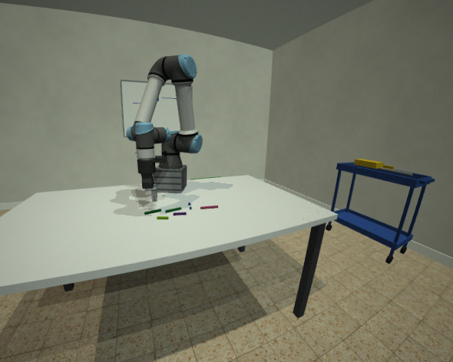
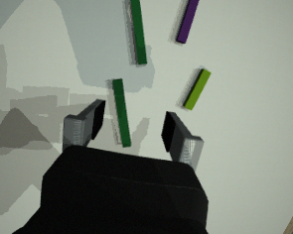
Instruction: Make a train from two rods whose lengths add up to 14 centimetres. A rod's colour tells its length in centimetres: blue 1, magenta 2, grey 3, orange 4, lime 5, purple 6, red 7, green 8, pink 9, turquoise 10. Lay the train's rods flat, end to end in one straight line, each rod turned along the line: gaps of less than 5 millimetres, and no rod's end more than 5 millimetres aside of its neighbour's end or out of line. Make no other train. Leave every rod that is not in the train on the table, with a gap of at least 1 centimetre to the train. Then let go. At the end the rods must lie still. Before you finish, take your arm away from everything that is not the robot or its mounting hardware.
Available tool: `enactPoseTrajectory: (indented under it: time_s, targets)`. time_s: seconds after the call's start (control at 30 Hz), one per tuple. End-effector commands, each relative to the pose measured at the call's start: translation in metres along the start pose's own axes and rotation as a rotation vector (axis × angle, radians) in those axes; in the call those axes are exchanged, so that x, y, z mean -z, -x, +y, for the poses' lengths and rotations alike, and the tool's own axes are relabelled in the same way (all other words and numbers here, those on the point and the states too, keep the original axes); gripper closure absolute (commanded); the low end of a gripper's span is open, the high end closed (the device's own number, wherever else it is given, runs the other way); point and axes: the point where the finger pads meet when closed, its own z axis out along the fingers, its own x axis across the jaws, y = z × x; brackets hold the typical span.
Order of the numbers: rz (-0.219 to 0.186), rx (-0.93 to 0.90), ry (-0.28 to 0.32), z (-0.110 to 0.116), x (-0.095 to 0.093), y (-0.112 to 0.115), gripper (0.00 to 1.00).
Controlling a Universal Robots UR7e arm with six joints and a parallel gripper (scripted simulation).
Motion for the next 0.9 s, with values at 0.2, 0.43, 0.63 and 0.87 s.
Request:
enactPoseTrajectory:
  time_s: [0.2, 0.43, 0.63, 0.87]
  targets:
    - [0.001, 0.143, 0.001, 0.0066, -0.0004, 0.0065, 0.0]
    - [0.001, 0.223, 0.001, 0.0104, -0.0008, 0.0104, 0.0]
    - [0.001, 0.266, 0.001, 0.0125, -0.001, 0.0125, 0.0]
    - [0.001, 0.287, 0.001, 0.0135, -0.0011, 0.0134, 0.0]
